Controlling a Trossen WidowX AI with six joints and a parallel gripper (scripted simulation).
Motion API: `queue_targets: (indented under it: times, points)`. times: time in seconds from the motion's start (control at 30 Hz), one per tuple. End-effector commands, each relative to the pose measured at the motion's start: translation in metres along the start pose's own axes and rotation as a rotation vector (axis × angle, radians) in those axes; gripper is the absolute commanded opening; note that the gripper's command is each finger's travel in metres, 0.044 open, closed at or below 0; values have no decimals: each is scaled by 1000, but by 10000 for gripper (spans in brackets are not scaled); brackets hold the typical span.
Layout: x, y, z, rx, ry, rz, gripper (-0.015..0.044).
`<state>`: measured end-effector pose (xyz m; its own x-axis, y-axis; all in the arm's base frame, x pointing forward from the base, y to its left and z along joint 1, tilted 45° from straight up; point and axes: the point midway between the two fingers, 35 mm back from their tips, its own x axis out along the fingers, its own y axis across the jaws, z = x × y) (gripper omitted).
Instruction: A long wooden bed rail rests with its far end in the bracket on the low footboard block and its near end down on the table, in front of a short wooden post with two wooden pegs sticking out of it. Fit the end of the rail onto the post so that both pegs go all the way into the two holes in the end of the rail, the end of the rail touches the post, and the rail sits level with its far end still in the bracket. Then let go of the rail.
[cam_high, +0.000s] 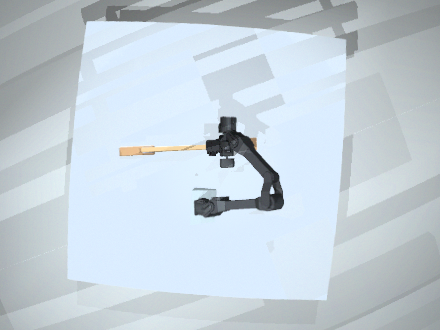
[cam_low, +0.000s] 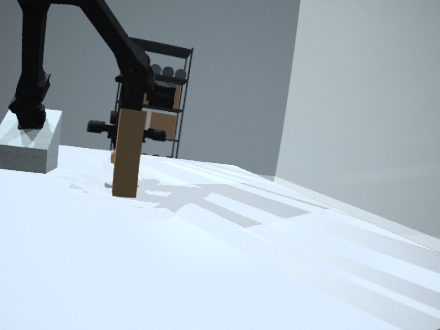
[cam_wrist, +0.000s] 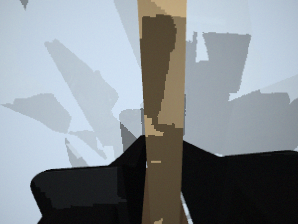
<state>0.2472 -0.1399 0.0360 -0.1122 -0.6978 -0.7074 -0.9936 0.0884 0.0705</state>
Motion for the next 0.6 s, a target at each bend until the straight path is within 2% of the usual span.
queue_targets:
  times: [0.0,0.37,0.57]
  points:
    - [0,0,0,-1,1,1,157]
    - [0,0,0,-1,1,1,440]
    - [-5,0,5,-1,-1,-1,440]
